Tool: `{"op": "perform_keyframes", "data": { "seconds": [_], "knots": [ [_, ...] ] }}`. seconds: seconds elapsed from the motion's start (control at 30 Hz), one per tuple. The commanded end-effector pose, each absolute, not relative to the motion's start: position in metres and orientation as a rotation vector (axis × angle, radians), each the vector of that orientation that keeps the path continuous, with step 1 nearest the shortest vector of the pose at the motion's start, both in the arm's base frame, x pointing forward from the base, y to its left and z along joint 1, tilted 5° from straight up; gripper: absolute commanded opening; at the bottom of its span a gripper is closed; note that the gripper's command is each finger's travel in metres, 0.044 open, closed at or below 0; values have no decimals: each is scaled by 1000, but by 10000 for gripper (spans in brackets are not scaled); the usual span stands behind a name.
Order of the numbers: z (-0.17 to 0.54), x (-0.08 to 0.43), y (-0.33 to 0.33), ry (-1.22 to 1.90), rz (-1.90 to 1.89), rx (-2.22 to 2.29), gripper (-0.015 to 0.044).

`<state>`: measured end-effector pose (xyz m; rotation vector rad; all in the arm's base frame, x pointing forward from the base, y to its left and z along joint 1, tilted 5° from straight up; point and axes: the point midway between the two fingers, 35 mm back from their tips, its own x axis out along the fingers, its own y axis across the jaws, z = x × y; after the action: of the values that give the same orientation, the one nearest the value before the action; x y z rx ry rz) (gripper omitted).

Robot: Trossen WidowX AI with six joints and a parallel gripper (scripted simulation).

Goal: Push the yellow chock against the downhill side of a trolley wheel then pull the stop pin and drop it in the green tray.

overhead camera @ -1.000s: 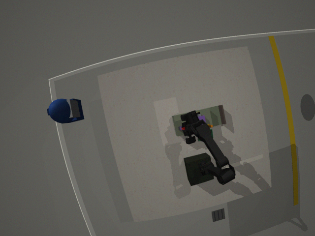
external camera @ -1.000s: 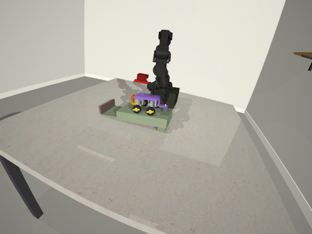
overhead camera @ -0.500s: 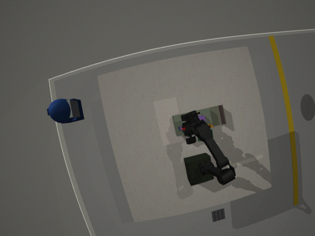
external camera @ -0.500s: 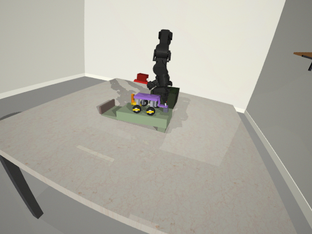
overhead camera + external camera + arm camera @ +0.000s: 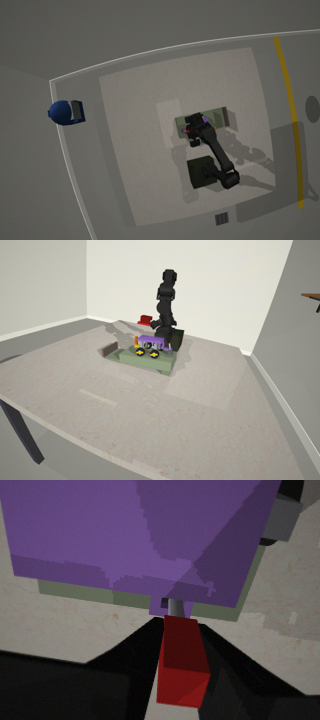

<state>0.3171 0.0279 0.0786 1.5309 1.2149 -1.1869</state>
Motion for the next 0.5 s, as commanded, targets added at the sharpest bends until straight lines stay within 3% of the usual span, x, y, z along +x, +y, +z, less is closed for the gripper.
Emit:
{"op": "perform_keyframes", "data": {
  "seconds": [0.0, 0.47],
  "knots": [
    [84, 317, 28, 1218, -1179, 1534, 0],
    [96, 317, 28, 1218, -1179, 1534, 0]
  ]
}}
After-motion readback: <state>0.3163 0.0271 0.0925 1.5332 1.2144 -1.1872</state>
